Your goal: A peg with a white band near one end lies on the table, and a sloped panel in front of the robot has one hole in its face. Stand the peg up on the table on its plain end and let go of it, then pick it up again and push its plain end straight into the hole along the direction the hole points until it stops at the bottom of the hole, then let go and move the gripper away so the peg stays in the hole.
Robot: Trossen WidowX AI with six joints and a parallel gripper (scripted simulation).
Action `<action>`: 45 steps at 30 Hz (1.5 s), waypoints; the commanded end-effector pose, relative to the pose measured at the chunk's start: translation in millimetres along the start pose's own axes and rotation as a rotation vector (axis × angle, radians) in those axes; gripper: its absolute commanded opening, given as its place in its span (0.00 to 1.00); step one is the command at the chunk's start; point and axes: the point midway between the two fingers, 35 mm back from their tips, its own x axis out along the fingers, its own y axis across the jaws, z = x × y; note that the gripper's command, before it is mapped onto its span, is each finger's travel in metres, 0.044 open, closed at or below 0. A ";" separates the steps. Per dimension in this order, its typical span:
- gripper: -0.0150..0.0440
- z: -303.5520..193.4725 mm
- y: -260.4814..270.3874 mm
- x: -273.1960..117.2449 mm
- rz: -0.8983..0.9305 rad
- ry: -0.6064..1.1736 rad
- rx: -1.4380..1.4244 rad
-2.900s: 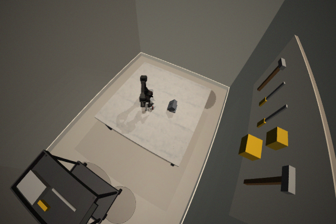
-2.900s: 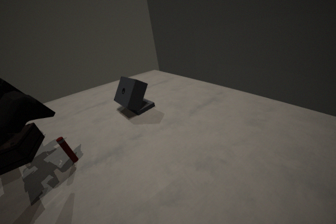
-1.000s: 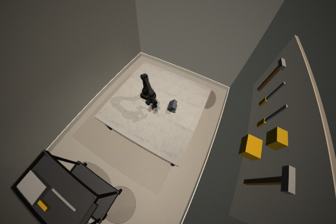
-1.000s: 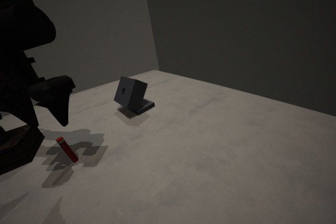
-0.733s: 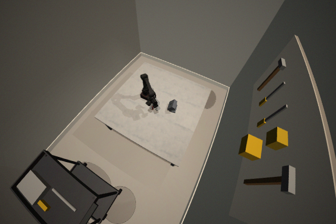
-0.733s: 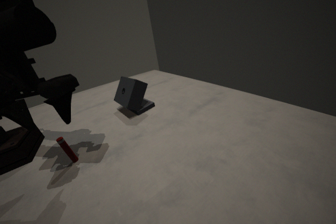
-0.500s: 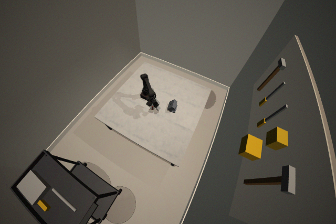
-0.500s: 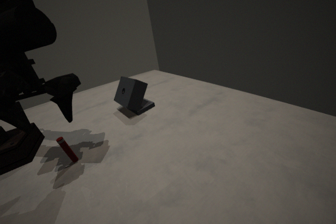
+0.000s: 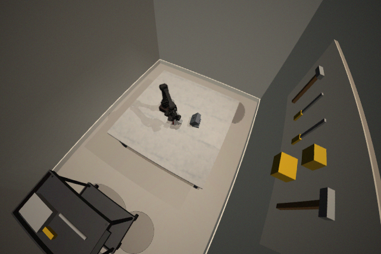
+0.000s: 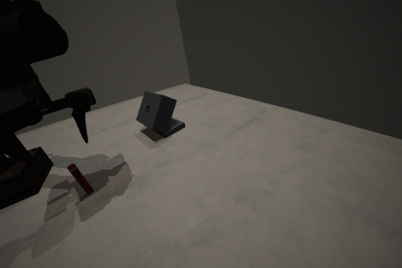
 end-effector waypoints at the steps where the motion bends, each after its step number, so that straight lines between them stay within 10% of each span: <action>1: 1.00 0.5 -0.2 1.1 -0.002 -0.003 -0.114; 45: 1.00 0.5 -0.3 8.1 -0.003 -0.002 -1.212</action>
